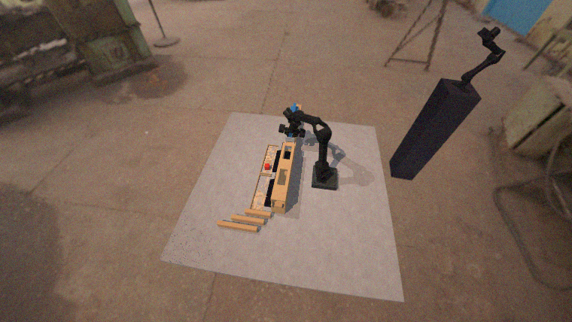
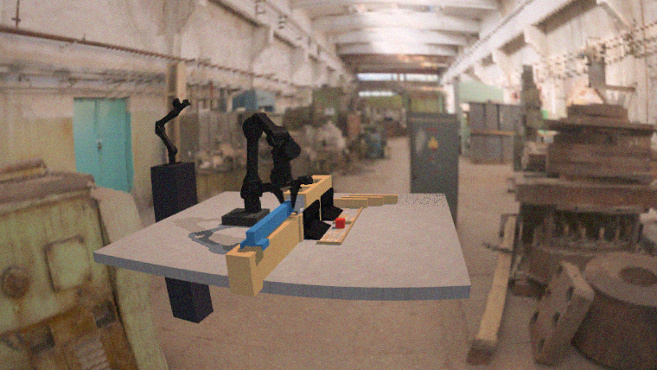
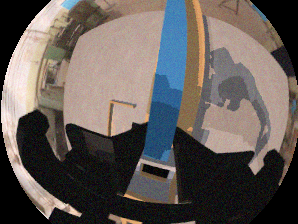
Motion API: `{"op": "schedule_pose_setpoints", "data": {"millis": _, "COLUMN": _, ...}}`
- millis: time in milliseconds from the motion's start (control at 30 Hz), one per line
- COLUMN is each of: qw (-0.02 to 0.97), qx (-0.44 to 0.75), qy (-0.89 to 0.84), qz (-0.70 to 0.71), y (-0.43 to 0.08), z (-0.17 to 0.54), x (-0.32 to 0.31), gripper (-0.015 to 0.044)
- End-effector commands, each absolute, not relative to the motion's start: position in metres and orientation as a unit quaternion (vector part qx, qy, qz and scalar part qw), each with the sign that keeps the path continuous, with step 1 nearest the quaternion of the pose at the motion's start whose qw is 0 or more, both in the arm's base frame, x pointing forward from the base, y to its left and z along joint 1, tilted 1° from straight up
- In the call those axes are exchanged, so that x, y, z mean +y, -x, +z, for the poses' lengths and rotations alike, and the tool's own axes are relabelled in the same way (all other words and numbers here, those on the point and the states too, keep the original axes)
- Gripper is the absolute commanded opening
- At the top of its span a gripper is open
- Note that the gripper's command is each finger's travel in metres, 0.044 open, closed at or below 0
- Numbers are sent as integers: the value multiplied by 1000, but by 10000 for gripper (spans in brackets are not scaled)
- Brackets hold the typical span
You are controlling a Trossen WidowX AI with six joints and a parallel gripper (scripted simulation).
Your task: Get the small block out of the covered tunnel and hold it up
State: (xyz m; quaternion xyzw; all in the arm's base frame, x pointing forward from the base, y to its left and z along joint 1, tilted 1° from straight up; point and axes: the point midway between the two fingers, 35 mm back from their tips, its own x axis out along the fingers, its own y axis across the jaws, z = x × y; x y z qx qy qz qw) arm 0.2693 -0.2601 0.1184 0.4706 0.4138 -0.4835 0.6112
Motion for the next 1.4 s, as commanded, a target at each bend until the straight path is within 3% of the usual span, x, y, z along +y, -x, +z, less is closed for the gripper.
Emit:
{"op": "schedule_pose_setpoints", "data": {"millis": 0, "qw": 611, "qx": 413, "qy": -471, "qz": -483, "y": -269, "z": 121, "x": -259, "gripper": 210}}
{"op": "schedule_pose_setpoints", "data": {"millis": 300, "qw": 609, "qx": 412, "qy": -474, "qz": -484, "y": -269, "z": 155, "x": -259, "gripper": 440}}
{"op": "schedule_pose_setpoints", "data": {"millis": 533, "qw": 609, "qx": 412, "qy": -475, "qz": -484, "y": -269, "z": 151, "x": -249, "gripper": 440}}
{"op": "schedule_pose_setpoints", "data": {"millis": 1100, "qw": 609, "qx": 415, "qy": -473, "qz": -483, "y": -270, "z": 149, "x": -254, "gripper": 0}}
{"op": "schedule_pose_setpoints", "data": {"millis": 1367, "qw": 609, "qx": 415, "qy": -473, "qz": -483, "y": -270, "z": 149, "x": -254, "gripper": 0}}
